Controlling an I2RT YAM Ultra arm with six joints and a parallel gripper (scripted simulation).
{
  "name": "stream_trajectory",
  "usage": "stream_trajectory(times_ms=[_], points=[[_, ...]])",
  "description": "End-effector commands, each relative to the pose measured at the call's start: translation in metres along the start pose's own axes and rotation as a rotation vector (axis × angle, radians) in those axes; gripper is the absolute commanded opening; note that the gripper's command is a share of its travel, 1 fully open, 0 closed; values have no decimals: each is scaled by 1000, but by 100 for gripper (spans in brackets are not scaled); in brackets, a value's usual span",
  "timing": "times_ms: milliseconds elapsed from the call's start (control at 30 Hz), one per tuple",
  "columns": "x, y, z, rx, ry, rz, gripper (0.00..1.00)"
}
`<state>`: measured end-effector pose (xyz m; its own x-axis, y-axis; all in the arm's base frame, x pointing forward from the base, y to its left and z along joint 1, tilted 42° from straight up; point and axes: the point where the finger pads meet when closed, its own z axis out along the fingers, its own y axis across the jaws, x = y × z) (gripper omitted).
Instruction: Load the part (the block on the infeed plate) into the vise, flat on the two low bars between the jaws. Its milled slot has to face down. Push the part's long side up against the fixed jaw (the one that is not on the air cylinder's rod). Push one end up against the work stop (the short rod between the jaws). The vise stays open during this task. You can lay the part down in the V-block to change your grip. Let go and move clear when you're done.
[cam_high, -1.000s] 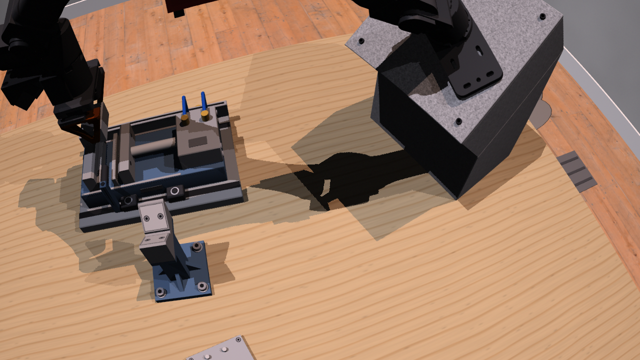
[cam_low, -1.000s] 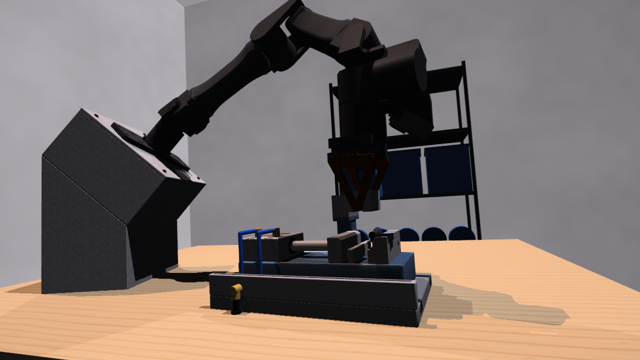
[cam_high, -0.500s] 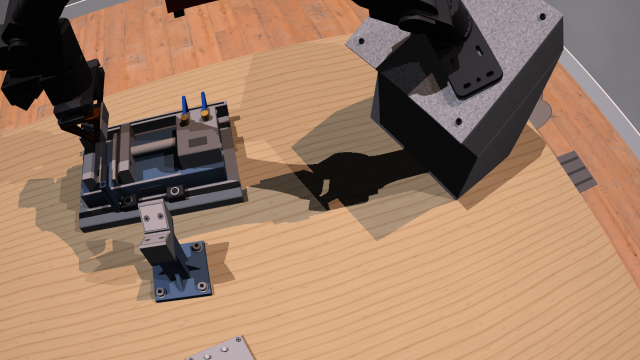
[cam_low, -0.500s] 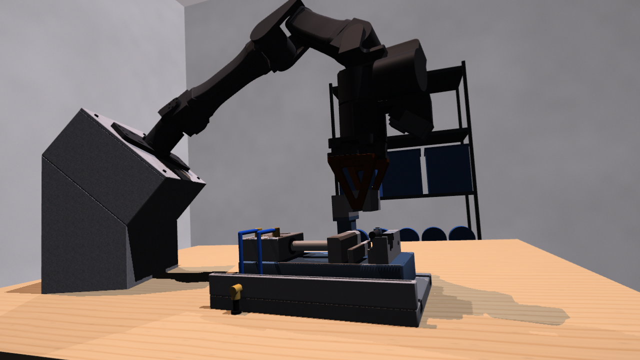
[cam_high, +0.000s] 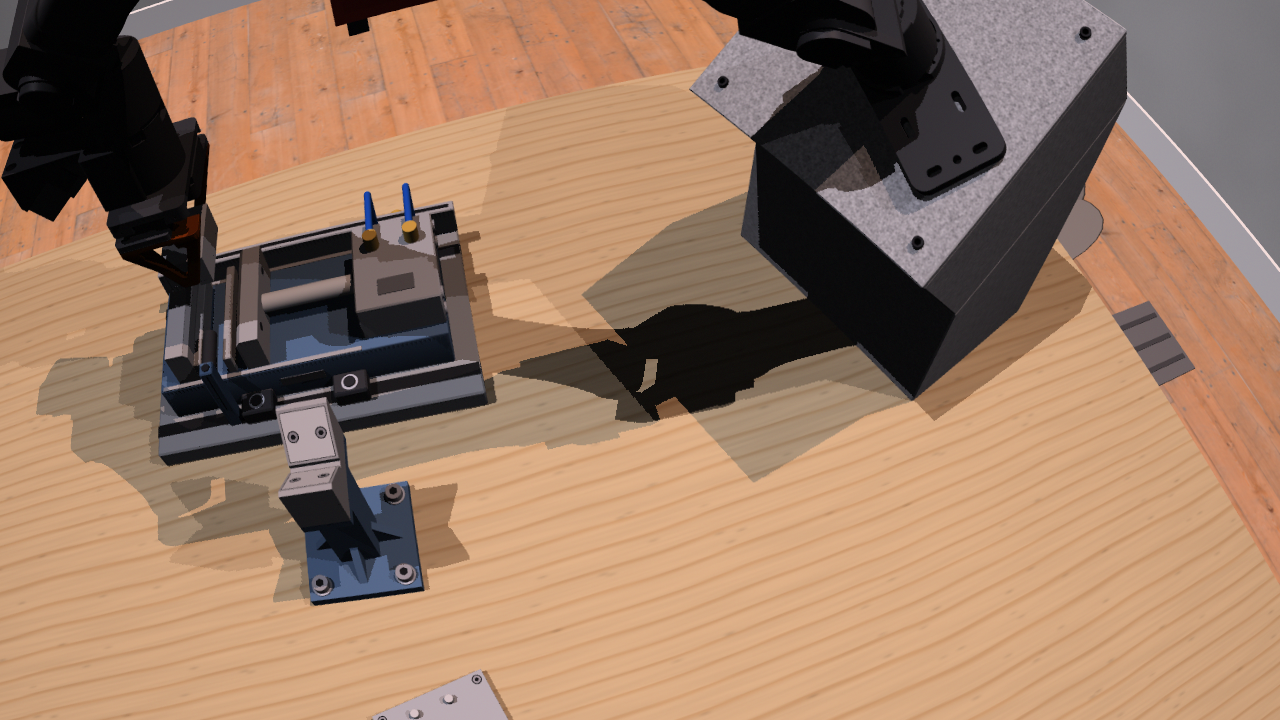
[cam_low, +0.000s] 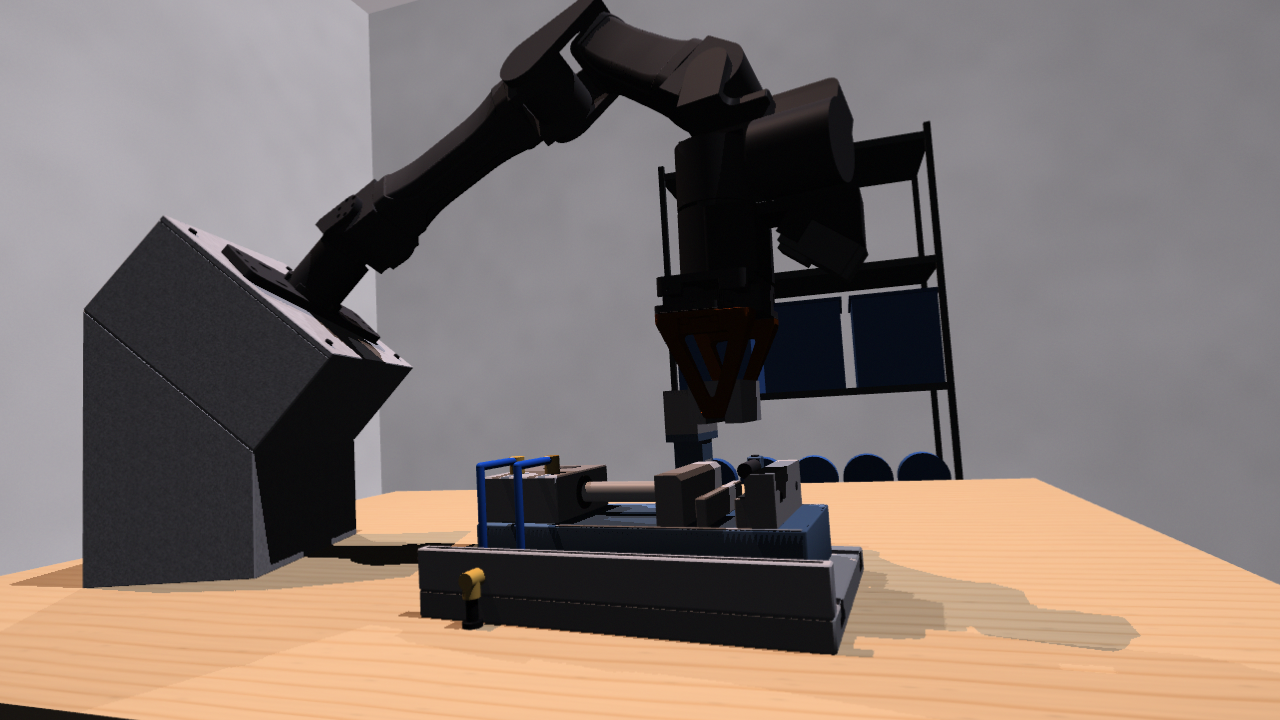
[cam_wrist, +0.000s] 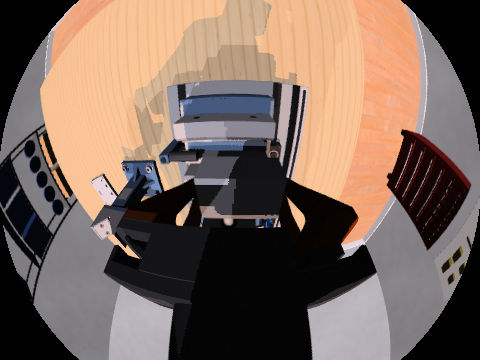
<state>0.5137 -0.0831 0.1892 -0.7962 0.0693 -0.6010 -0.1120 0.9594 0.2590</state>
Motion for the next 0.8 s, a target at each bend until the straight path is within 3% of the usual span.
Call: stream_trajectory(times_ms=[0,767], points=[[-19,0,-25,25,-59,-24,0],[-23,0,-21,26,-74,-22,0]])
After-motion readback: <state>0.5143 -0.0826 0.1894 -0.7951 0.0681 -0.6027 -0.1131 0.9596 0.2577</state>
